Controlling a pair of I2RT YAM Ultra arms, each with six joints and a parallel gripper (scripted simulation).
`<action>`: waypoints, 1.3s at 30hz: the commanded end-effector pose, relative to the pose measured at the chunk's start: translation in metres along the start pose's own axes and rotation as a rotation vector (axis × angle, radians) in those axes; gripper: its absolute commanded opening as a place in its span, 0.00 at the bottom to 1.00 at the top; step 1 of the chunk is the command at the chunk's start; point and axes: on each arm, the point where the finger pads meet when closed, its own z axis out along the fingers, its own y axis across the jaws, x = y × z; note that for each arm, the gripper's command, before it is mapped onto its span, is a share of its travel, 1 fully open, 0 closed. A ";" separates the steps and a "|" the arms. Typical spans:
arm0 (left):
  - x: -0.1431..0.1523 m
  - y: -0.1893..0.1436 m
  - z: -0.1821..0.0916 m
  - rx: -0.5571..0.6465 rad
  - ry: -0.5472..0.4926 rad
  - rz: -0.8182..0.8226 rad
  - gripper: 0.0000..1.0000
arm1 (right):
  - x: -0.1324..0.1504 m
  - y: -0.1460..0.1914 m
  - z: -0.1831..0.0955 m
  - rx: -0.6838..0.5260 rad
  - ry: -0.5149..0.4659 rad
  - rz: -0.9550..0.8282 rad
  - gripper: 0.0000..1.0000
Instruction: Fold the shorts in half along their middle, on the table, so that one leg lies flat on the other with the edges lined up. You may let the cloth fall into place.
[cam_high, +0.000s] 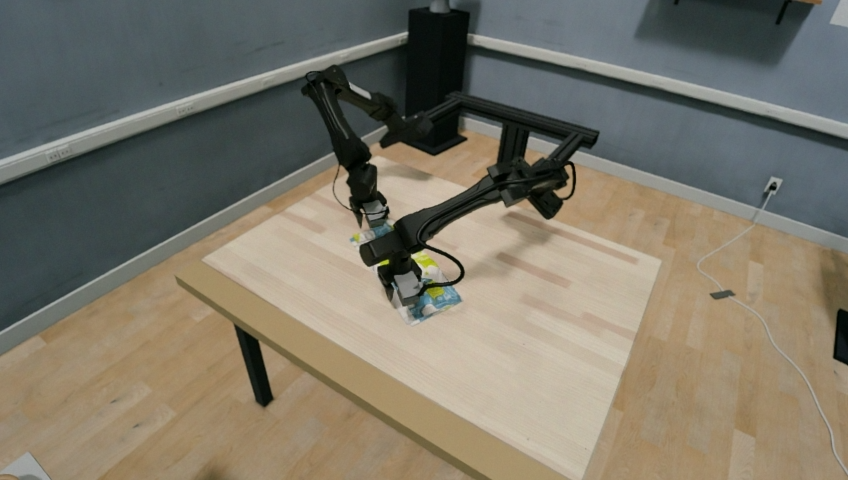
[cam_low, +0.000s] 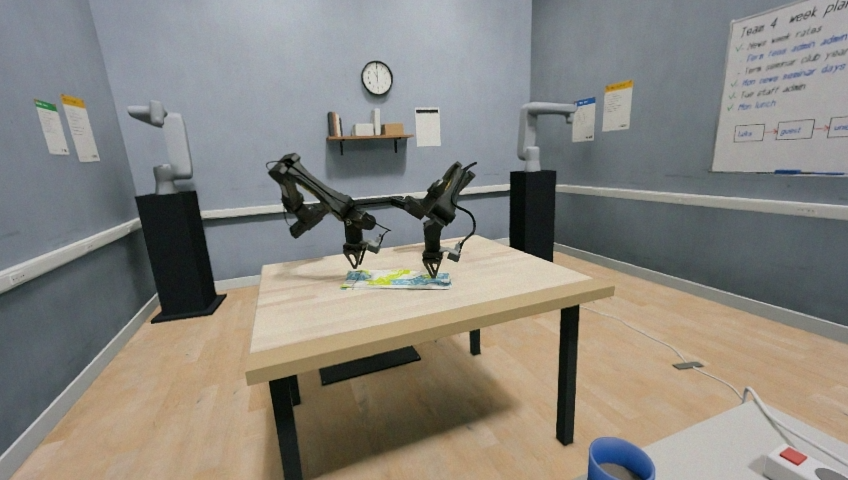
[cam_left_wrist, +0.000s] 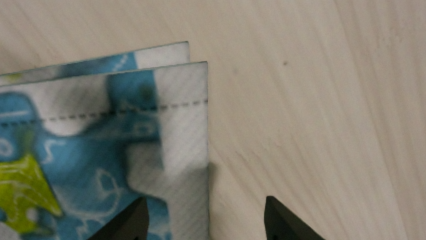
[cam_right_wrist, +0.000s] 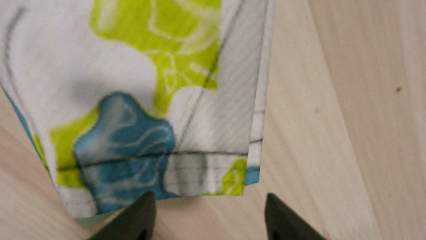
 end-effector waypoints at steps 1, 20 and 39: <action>-0.001 -0.012 -0.038 0.084 -0.027 -0.019 0.54 | -0.008 0.006 -0.030 0.026 -0.031 -0.001 0.54; 0.001 0.027 -0.075 0.085 -0.027 -0.020 0.54 | -0.014 0.008 -0.047 0.038 -0.053 0.018 0.54; -0.044 0.022 -0.097 0.200 0.042 0.012 0.54 | -0.008 -0.028 -0.056 -0.013 -0.179 0.260 0.54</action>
